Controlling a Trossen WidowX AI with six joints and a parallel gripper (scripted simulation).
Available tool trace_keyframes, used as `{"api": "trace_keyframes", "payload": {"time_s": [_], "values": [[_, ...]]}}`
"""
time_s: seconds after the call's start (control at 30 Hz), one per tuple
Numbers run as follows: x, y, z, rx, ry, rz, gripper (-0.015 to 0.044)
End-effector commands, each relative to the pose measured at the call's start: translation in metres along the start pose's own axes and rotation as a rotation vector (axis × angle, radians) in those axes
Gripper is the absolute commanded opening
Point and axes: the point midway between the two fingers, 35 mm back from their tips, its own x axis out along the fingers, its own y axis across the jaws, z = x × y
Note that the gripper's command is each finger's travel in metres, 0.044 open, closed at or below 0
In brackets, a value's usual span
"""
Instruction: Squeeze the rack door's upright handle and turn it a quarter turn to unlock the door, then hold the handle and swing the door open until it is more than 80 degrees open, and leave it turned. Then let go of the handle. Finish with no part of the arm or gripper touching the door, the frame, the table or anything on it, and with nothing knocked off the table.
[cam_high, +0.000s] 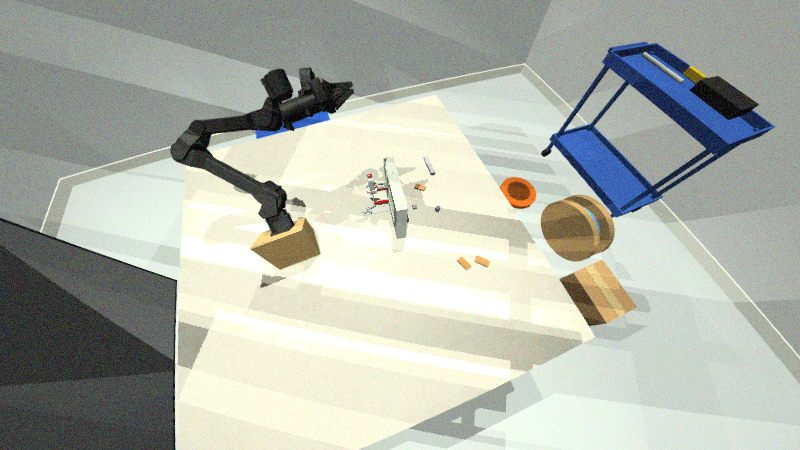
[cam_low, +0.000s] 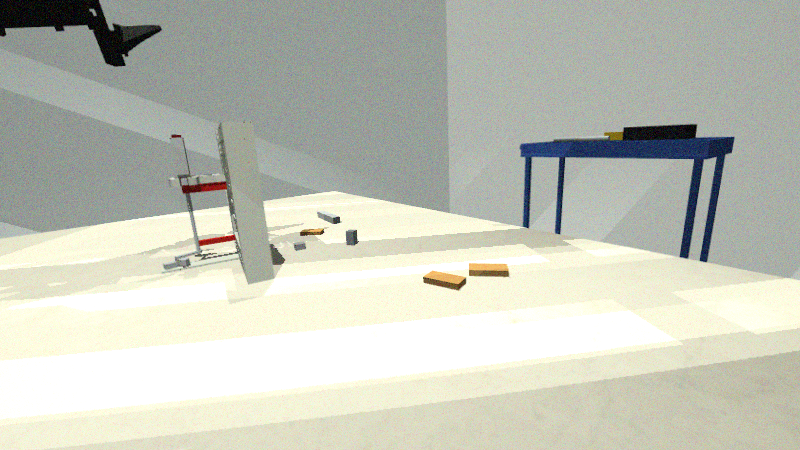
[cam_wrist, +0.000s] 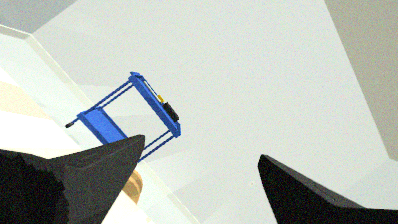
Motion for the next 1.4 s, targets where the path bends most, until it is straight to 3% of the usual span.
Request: {"api": "trace_keyframes", "payload": {"time_s": [0.0, 0.13, 0.7, 1.37], "values": [[0.001, 0.0, -0.001, -0.001, 0.005, 0.001, 0.0374], [0.011, 0.0, -0.018, -0.009, 0.104, 0.02, 0.0292], [0.04, 0.006, -0.106, 0.03, 0.591, 0.157, 0.0292], [0.026, 0.012, -0.184, 0.187, 1.131, 0.346, 0.0292]]}}
